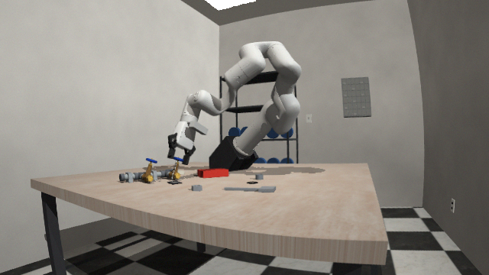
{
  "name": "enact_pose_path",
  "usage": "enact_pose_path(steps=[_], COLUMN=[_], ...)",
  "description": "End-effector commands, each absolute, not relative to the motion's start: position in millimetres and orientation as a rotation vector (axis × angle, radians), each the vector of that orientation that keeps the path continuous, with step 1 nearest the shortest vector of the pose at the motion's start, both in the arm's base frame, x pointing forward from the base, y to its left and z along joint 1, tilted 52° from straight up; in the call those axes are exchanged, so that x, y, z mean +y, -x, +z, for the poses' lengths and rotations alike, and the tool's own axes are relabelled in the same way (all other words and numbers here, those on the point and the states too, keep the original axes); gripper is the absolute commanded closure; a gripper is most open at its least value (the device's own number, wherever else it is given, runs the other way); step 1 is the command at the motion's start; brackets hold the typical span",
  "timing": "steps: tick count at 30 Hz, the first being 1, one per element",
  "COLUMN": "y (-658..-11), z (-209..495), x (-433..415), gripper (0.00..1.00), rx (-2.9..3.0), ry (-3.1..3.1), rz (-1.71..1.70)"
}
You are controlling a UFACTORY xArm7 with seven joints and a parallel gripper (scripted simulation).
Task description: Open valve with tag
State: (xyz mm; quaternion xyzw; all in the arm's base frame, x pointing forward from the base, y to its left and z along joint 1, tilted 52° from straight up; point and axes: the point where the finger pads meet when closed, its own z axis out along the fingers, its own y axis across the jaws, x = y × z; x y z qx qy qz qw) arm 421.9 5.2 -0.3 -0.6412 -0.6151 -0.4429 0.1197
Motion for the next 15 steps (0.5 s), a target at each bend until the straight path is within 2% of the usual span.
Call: enact_pose_path(steps=[1,15], y=[-422.7,-422.7], z=[0.1,0.1], x=[2.8,2.8], gripper=[0.0,0.0], rx=[-1.796,-1.515], ry=[1.881,2.021], rz=[-1.295,-1.209])
